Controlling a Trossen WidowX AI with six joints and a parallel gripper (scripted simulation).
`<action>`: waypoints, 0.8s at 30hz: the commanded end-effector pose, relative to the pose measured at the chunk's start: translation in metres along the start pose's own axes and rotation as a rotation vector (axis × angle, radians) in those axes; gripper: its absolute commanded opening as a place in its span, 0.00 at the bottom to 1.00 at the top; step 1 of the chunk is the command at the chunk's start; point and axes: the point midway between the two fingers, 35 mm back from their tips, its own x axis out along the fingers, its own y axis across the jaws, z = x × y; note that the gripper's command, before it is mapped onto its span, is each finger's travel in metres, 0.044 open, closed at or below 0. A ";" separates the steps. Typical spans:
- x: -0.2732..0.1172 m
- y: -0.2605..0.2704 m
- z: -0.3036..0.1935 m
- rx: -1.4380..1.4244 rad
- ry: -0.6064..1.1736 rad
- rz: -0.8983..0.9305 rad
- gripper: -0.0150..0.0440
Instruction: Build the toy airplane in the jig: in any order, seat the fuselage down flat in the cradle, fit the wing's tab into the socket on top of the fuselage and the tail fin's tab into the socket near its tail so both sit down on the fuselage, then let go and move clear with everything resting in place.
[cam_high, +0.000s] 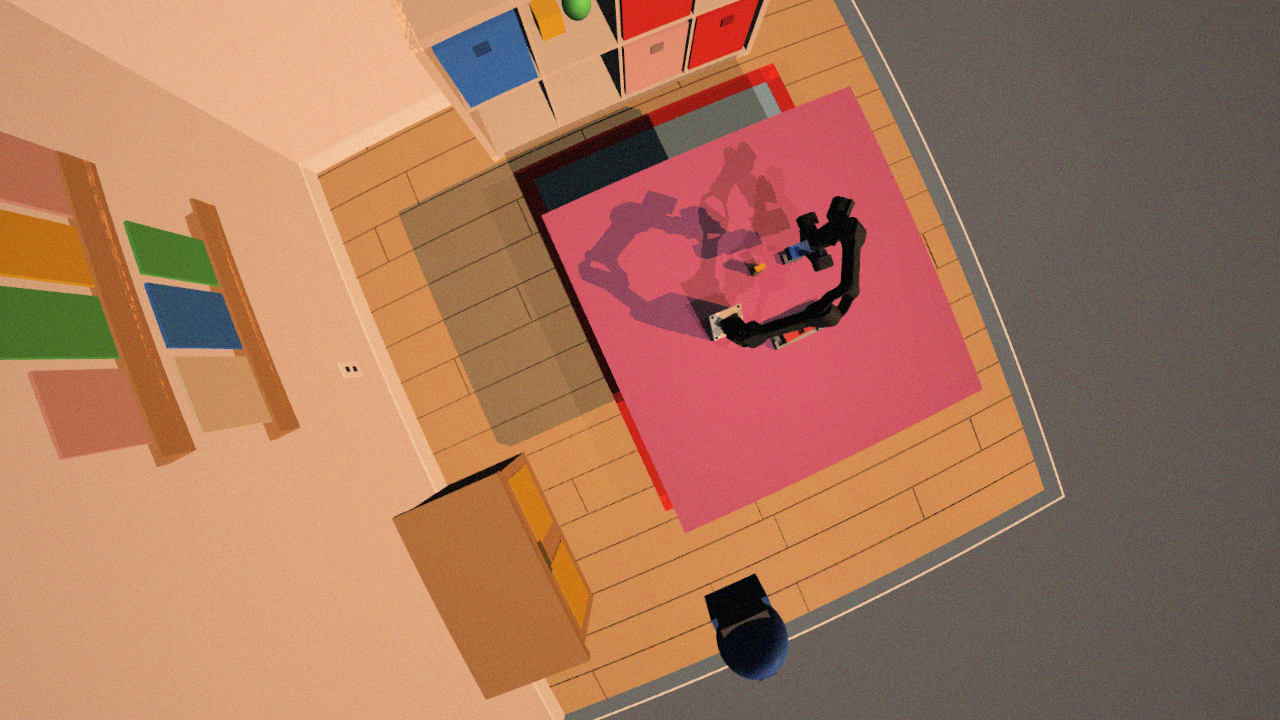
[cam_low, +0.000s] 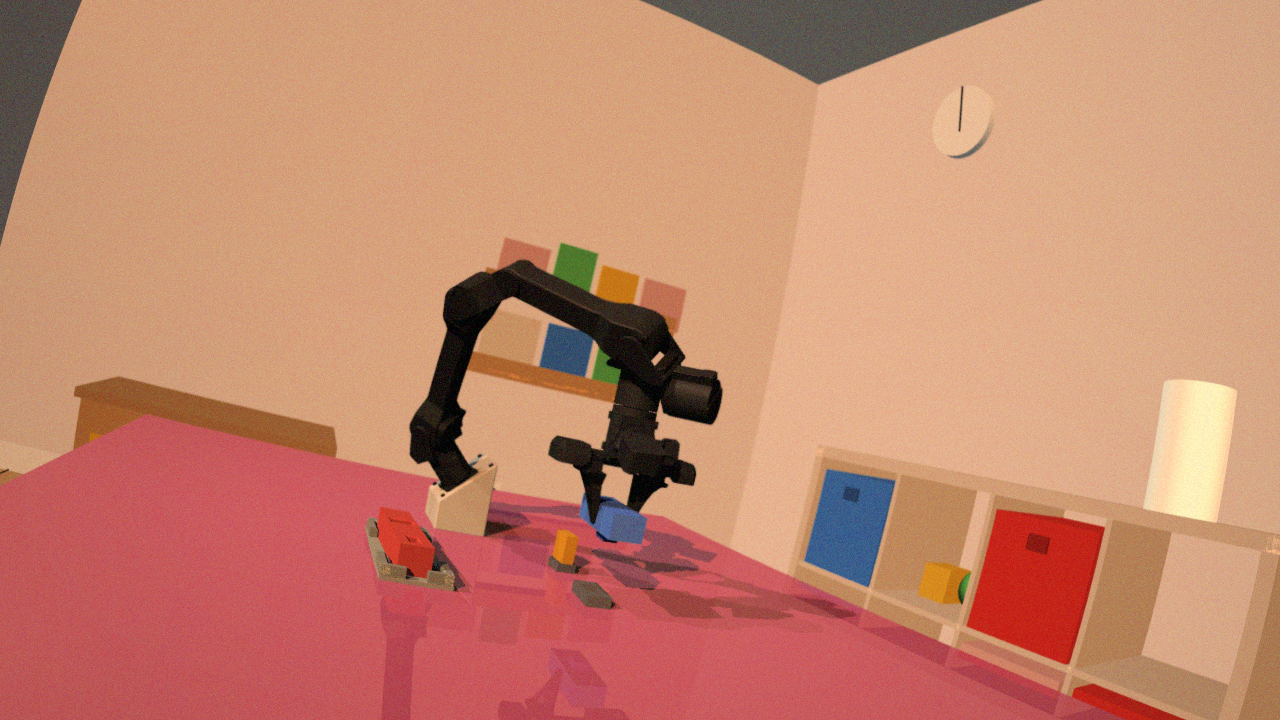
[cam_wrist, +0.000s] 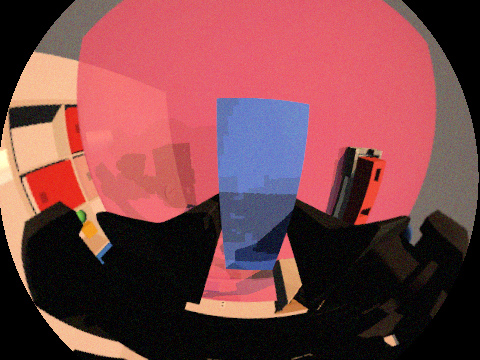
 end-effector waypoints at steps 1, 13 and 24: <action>-0.017 0.000 -0.001 0.003 -0.004 0.004 0.25; -0.041 -0.004 -0.005 0.013 -0.004 0.002 0.25; -0.041 -0.039 0.000 0.177 -0.003 0.010 0.25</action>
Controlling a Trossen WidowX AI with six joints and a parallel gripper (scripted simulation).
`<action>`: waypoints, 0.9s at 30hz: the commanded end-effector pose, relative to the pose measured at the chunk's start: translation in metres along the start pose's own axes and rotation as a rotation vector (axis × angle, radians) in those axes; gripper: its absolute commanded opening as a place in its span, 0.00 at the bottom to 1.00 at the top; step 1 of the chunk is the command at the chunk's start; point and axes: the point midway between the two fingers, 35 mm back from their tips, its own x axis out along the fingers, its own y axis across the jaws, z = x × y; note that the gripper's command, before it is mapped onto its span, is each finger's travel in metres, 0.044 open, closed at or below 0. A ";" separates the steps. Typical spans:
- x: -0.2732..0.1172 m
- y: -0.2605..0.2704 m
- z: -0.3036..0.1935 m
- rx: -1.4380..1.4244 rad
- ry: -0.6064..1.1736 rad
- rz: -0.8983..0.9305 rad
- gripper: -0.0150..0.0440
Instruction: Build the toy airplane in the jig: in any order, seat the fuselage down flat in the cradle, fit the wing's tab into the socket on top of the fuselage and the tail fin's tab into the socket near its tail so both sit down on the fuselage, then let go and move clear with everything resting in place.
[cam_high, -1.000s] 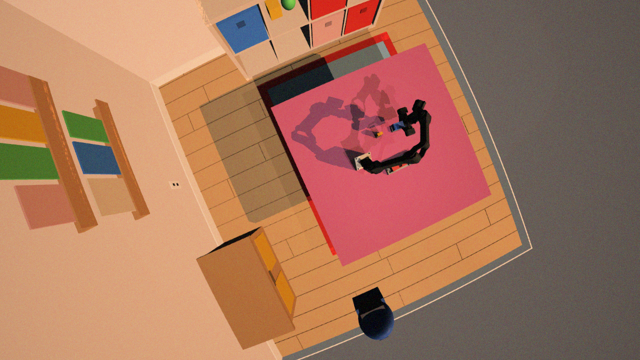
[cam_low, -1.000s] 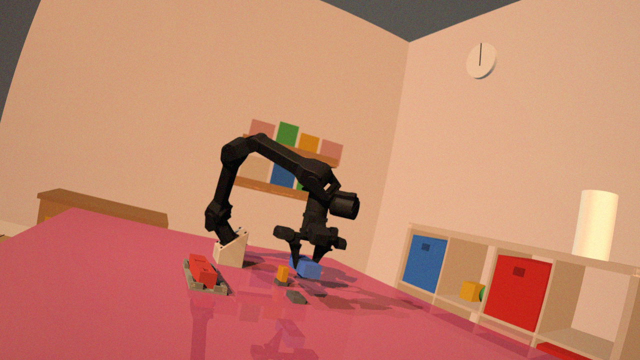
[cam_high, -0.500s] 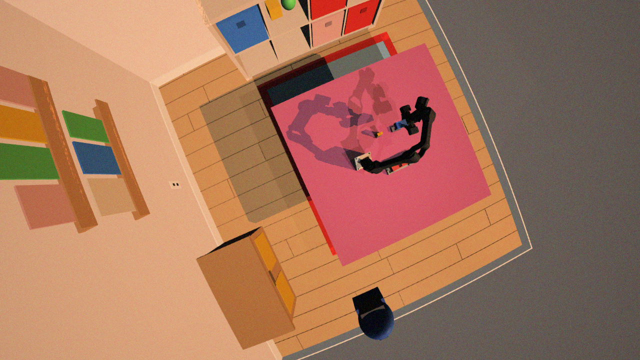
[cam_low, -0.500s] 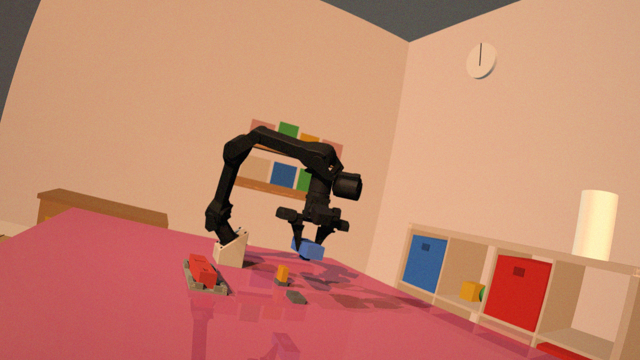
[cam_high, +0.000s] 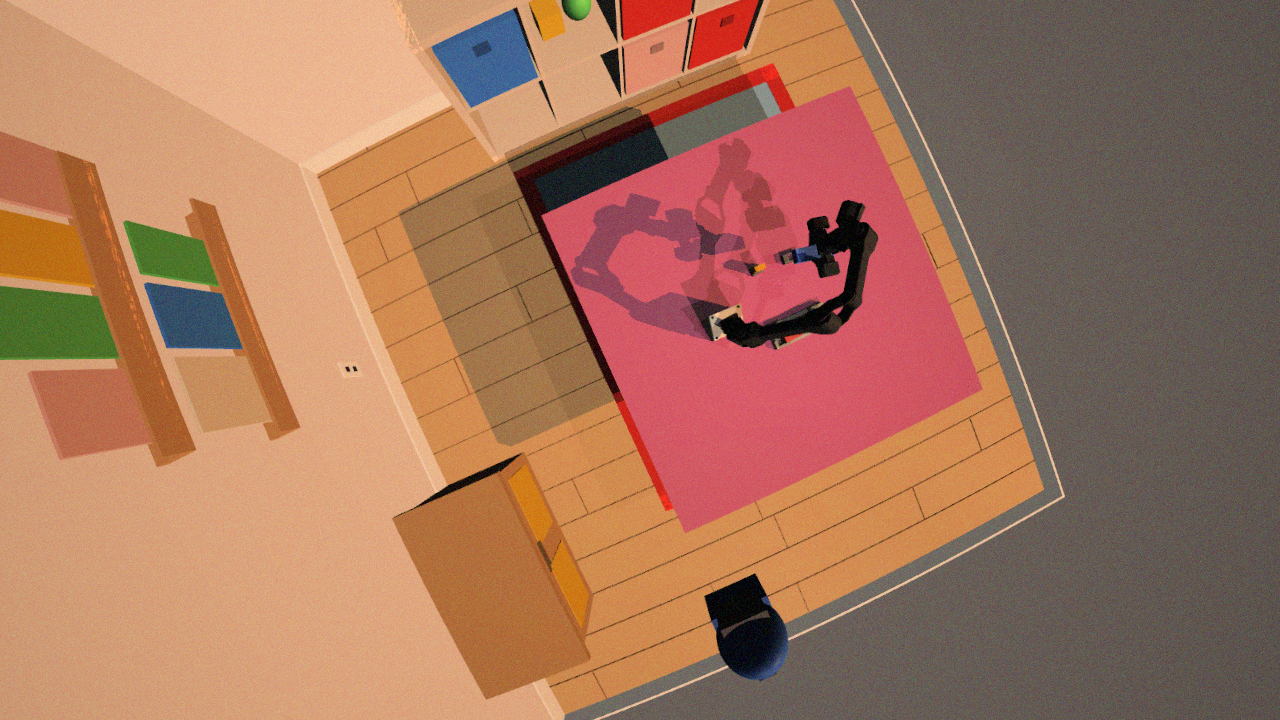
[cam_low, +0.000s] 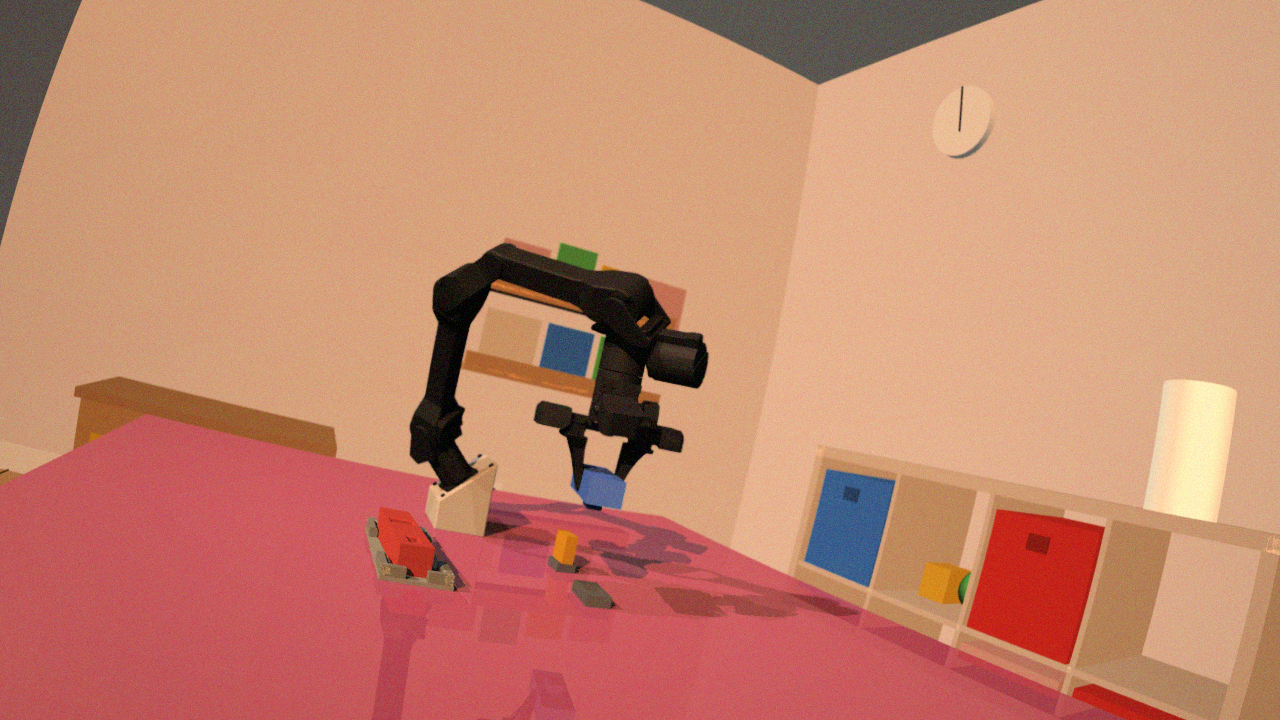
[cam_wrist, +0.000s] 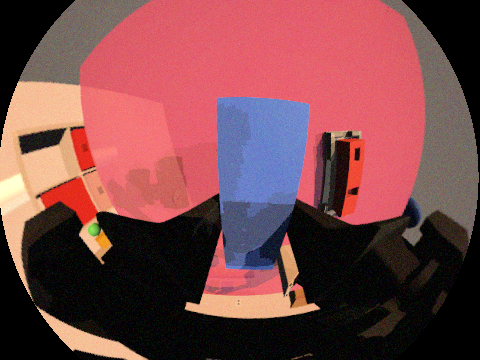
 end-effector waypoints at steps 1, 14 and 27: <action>-0.001 -0.014 0.004 0.071 -0.005 0.006 0.25; 0.001 -0.057 0.009 0.273 -0.003 0.012 0.25; 0.007 -0.099 0.008 0.469 -0.005 0.014 0.25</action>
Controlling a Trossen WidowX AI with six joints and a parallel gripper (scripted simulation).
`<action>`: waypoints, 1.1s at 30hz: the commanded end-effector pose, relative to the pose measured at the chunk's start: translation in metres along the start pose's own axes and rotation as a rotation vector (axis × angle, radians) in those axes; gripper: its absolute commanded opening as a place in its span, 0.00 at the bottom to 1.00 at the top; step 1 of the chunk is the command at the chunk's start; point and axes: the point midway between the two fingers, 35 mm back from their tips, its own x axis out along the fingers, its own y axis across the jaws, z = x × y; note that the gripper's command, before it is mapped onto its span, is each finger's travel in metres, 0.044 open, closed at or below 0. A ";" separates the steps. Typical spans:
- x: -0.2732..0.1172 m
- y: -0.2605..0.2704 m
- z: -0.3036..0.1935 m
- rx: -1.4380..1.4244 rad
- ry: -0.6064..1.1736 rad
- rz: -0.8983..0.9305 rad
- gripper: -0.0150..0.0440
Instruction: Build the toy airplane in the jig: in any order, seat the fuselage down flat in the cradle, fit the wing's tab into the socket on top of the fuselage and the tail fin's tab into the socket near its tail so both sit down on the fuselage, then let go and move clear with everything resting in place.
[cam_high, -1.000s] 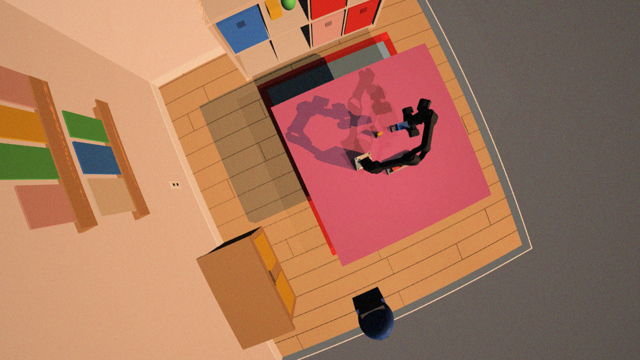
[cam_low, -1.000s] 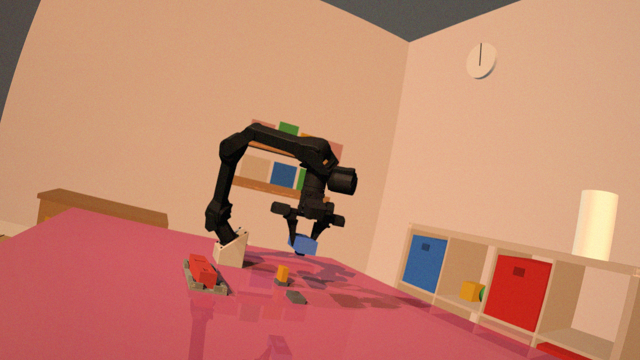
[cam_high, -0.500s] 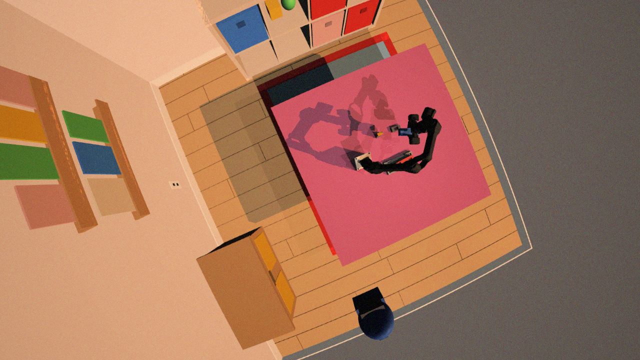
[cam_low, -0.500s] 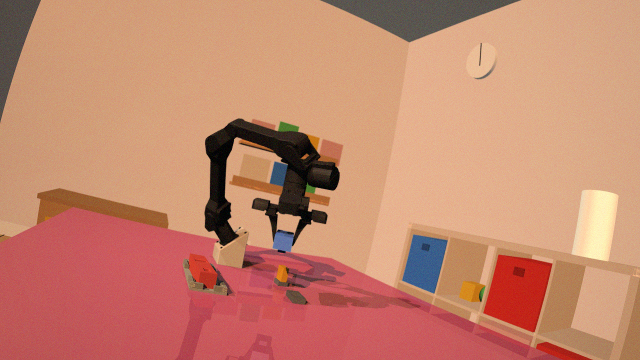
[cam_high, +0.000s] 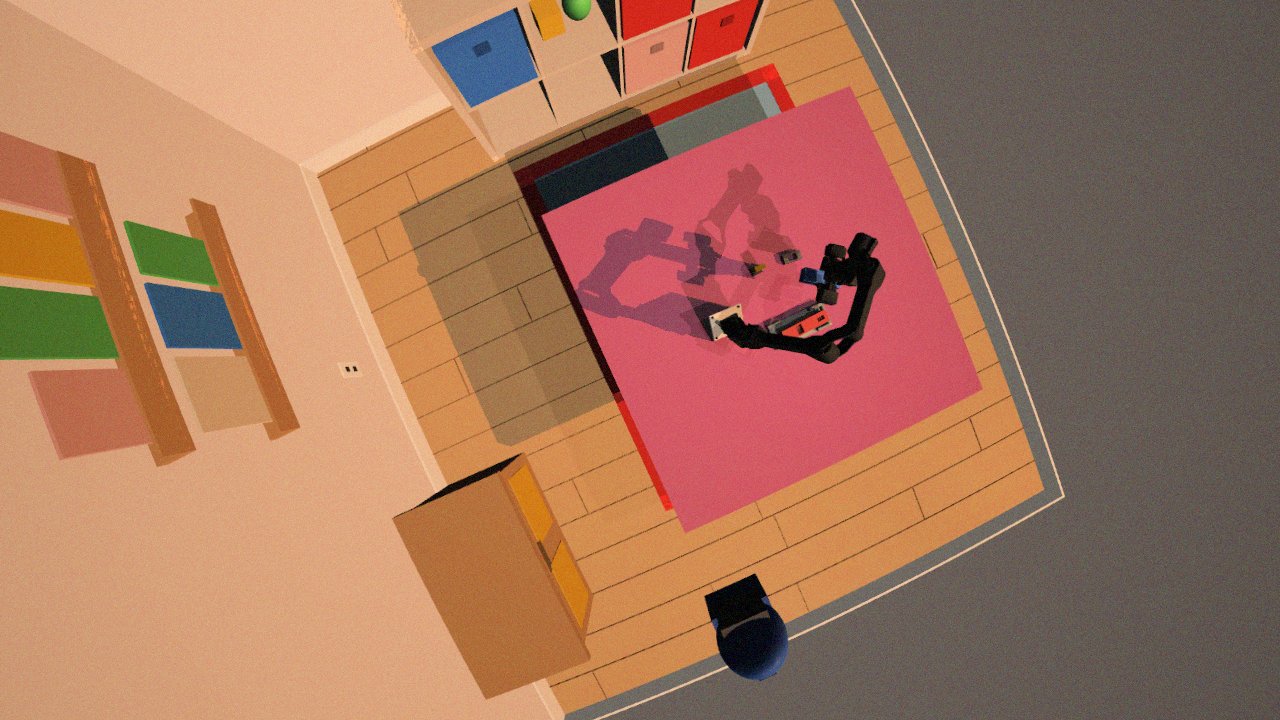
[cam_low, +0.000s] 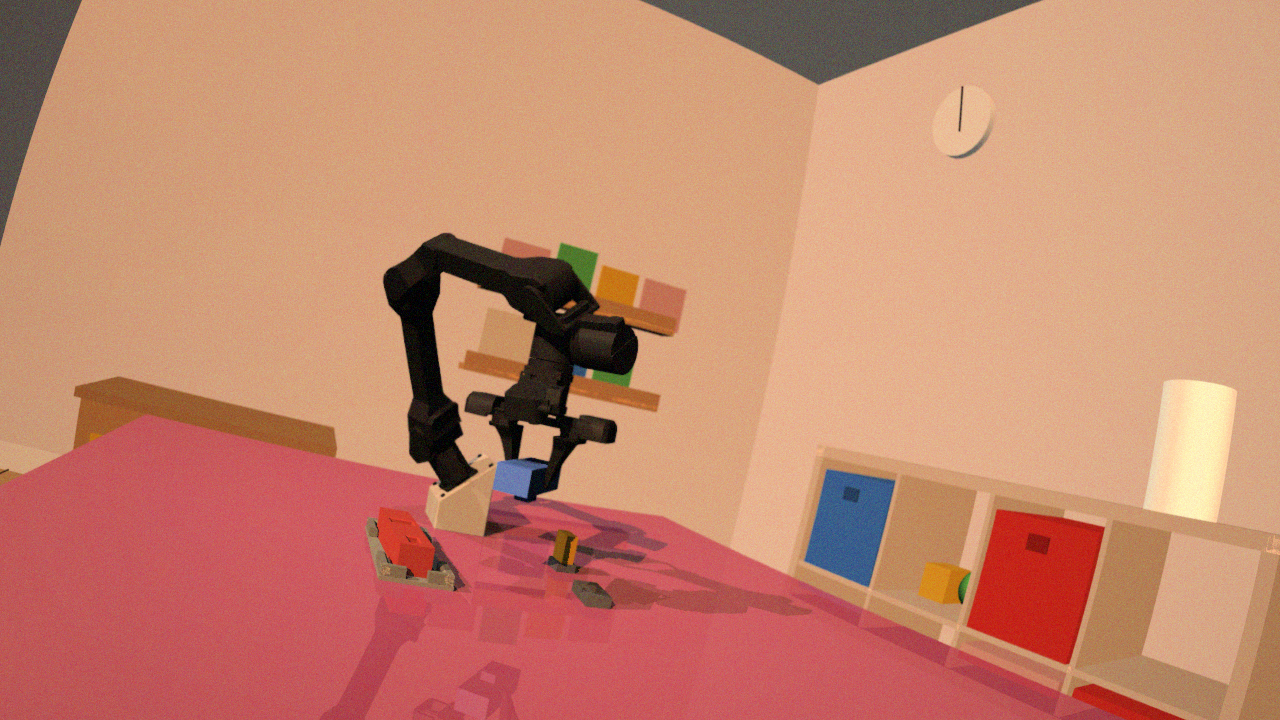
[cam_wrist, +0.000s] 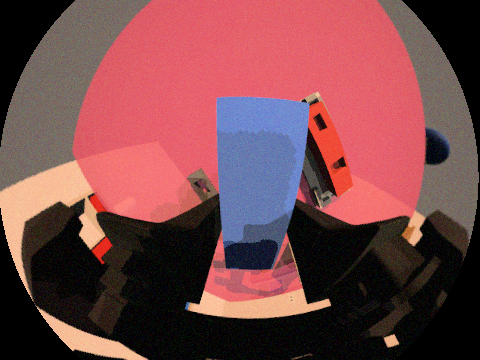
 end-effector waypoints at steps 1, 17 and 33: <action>0.001 -0.013 0.005 0.072 -0.005 0.004 0.25; 0.010 -0.064 0.016 0.338 -0.007 0.002 0.25; 0.023 -0.114 0.017 0.613 -0.012 -0.005 0.25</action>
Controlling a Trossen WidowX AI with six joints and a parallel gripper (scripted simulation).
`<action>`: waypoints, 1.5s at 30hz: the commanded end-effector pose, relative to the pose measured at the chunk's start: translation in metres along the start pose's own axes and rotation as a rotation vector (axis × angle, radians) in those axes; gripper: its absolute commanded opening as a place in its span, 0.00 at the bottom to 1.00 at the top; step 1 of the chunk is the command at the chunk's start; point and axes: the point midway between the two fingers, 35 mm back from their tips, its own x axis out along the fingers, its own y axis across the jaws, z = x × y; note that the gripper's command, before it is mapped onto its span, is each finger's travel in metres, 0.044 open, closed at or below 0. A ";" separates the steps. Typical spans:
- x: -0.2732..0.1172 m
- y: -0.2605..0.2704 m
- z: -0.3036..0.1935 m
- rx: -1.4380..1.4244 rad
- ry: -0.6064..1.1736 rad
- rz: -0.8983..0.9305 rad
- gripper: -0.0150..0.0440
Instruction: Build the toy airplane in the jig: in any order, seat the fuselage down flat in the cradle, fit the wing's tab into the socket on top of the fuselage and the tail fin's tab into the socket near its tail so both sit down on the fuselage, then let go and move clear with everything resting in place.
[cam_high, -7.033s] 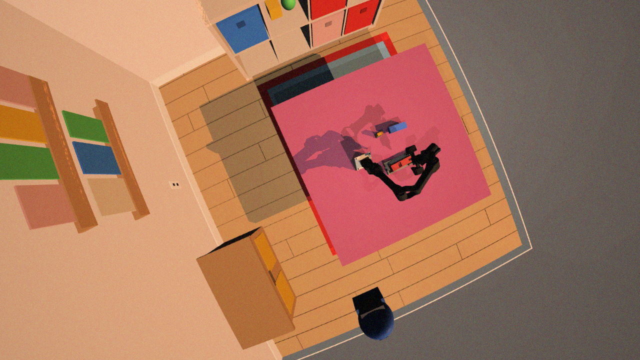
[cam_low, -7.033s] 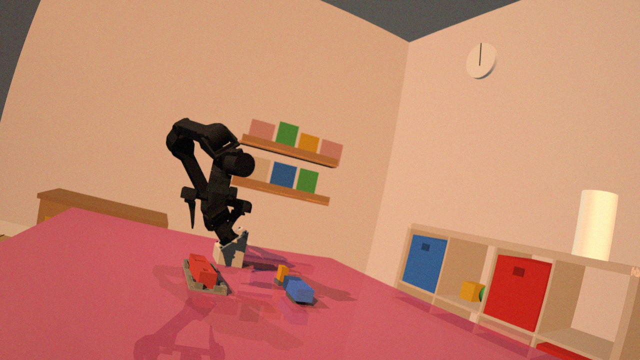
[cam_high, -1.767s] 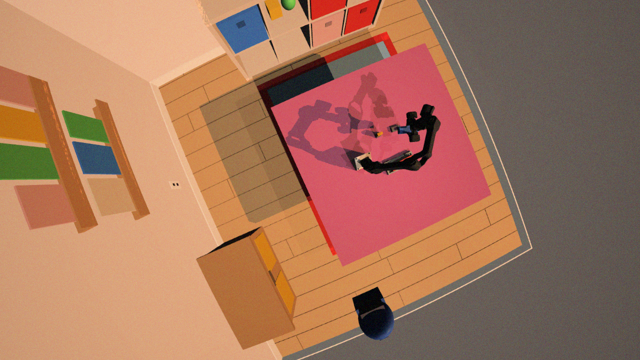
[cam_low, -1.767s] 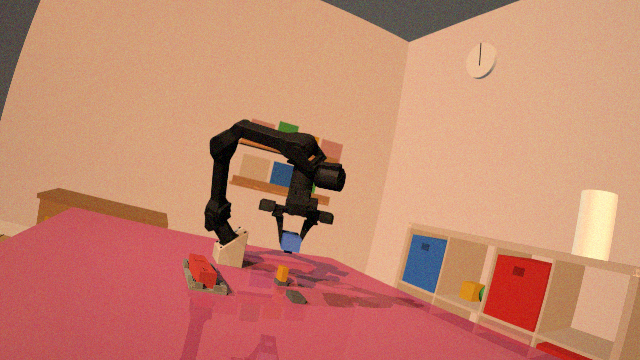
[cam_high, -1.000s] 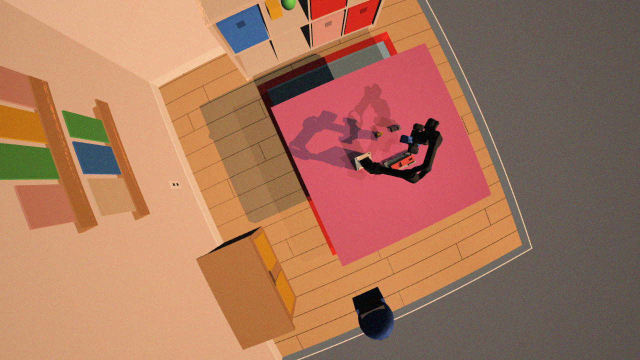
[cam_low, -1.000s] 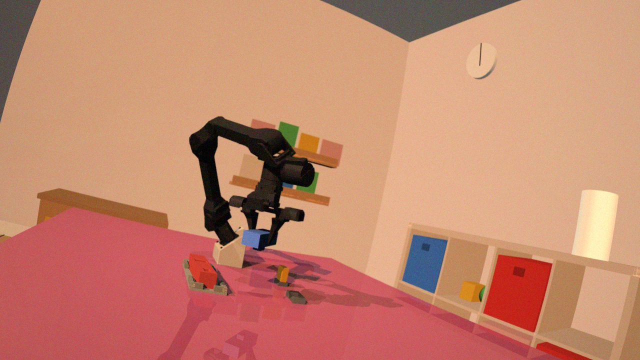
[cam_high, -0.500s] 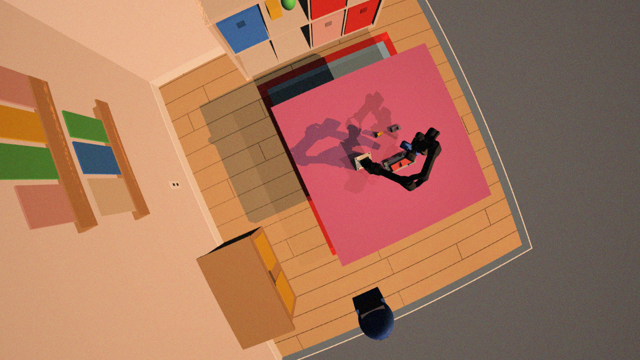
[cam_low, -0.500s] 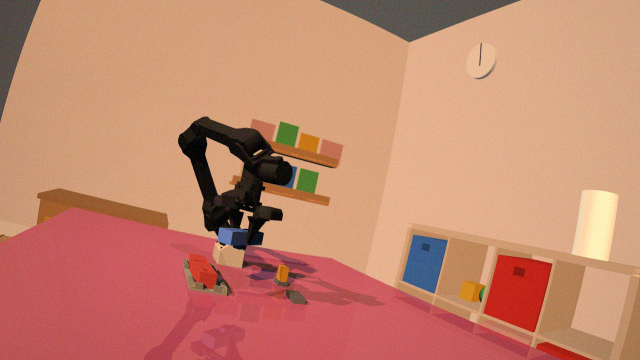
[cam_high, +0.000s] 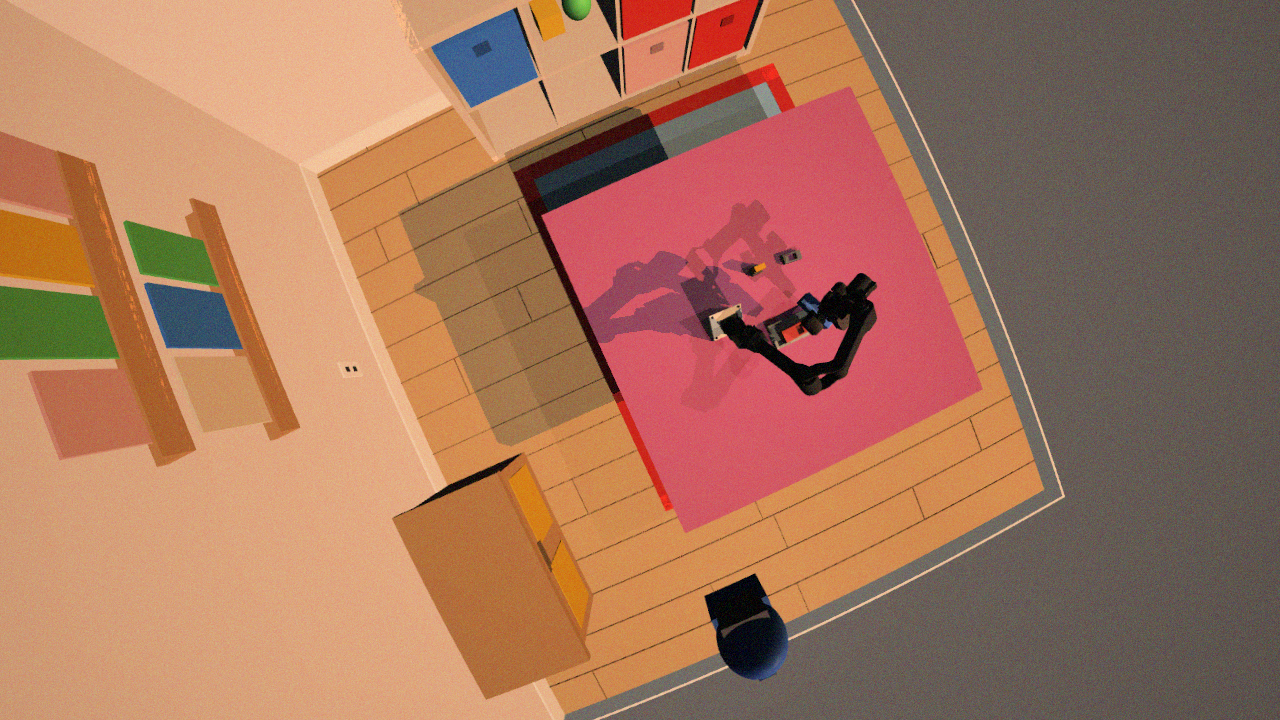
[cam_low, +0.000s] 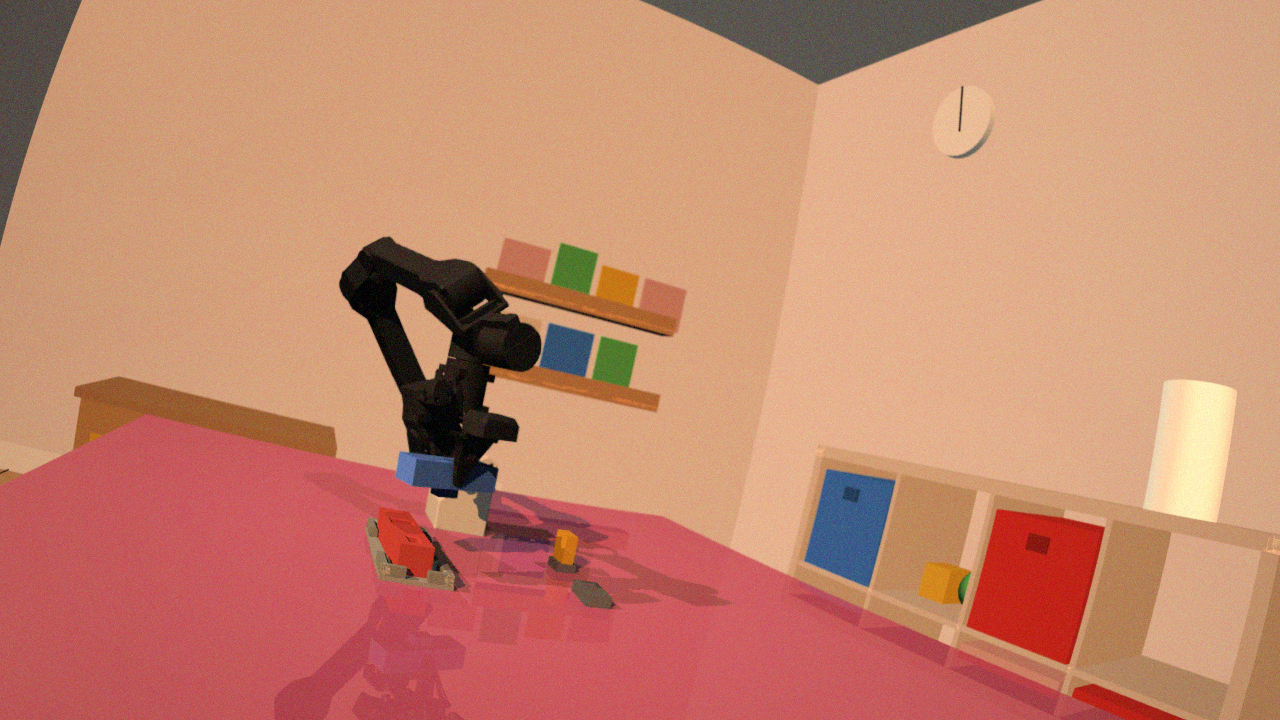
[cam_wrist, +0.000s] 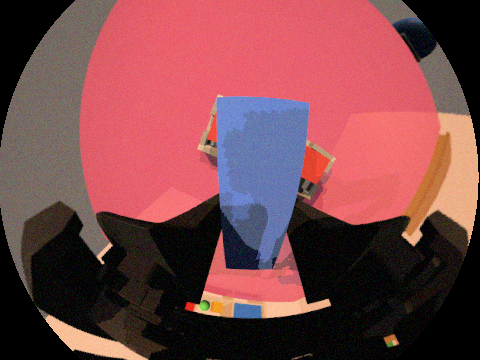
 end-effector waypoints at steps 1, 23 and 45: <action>0.003 -0.012 0.007 0.081 -0.005 0.002 0.25; 0.018 -0.055 0.022 0.349 -0.018 -0.007 0.48; 0.025 -0.054 0.023 0.349 -0.018 -0.006 0.59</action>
